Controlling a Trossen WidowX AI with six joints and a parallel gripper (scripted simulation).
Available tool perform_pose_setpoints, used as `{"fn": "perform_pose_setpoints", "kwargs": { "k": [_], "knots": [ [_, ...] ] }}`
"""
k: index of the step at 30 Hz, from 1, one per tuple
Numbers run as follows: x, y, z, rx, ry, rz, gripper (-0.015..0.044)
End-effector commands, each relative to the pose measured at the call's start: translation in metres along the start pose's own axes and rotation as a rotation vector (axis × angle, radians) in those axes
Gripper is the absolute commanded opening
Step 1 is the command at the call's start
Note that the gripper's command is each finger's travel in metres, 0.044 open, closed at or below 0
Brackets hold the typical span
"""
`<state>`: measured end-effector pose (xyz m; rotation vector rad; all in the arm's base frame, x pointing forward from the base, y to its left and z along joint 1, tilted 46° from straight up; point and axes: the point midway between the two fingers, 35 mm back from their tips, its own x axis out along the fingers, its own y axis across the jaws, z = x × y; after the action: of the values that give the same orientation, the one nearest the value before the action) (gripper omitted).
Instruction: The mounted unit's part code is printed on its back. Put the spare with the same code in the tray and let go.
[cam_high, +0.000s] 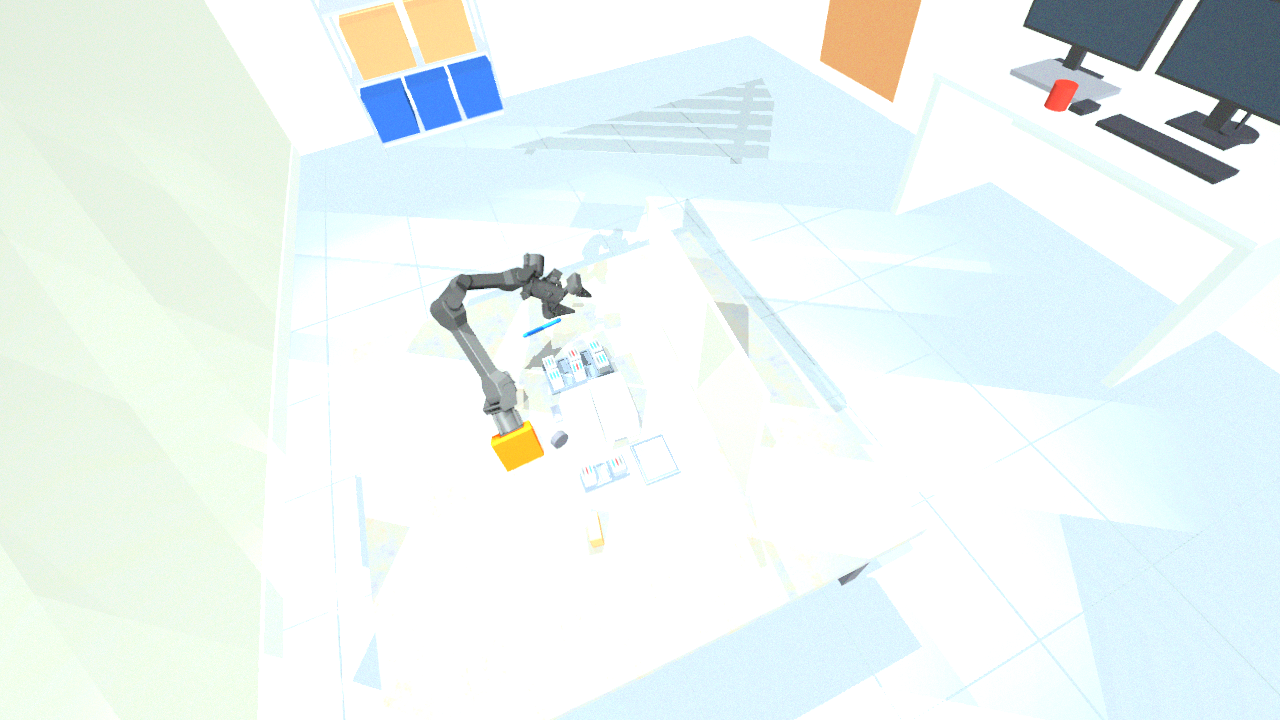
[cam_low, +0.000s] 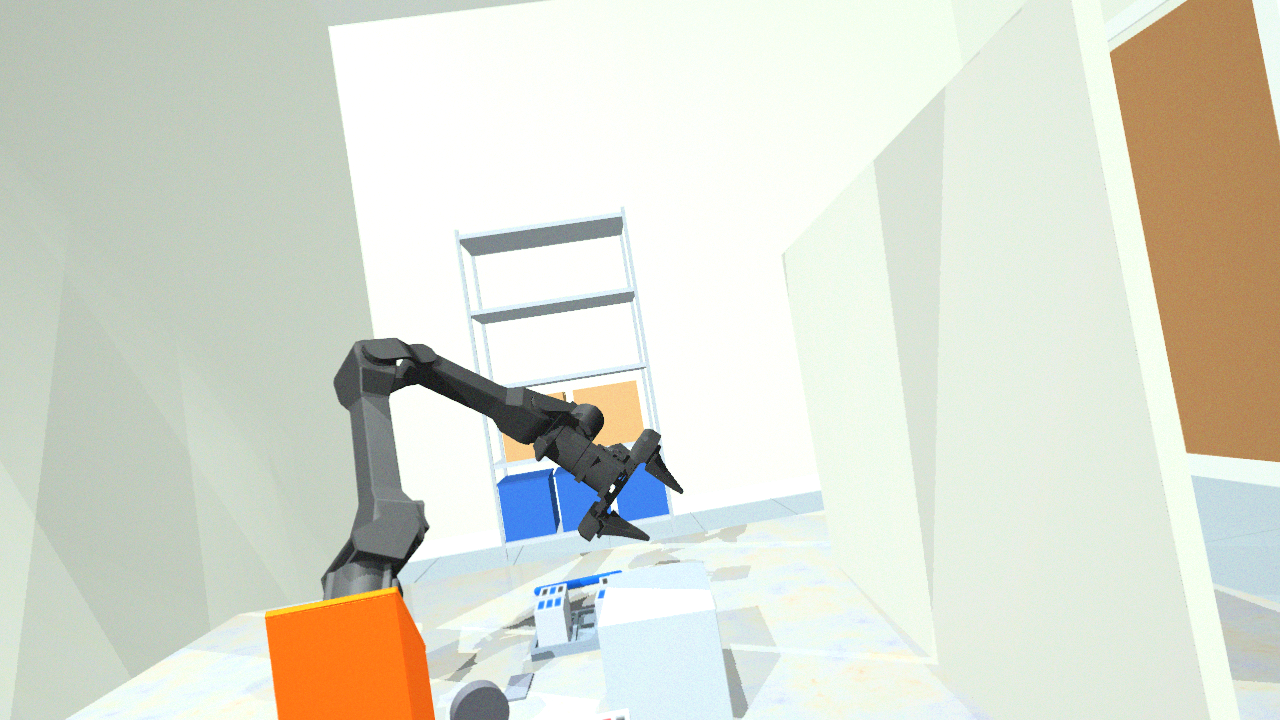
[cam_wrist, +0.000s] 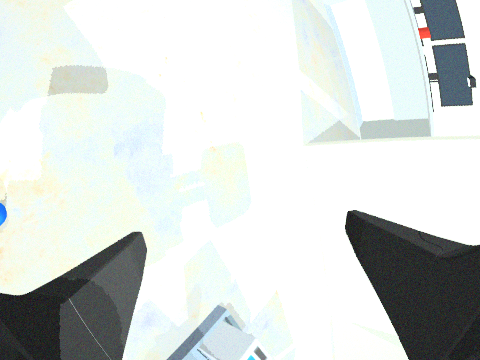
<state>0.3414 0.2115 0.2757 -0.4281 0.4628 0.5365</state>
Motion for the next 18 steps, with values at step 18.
{"fn": "perform_pose_setpoints", "kwargs": {
  "k": [18],
  "knots": [
    [0.022,-0.203,-0.283,0.862,0.758,0.357,0.044]
  ]
}}
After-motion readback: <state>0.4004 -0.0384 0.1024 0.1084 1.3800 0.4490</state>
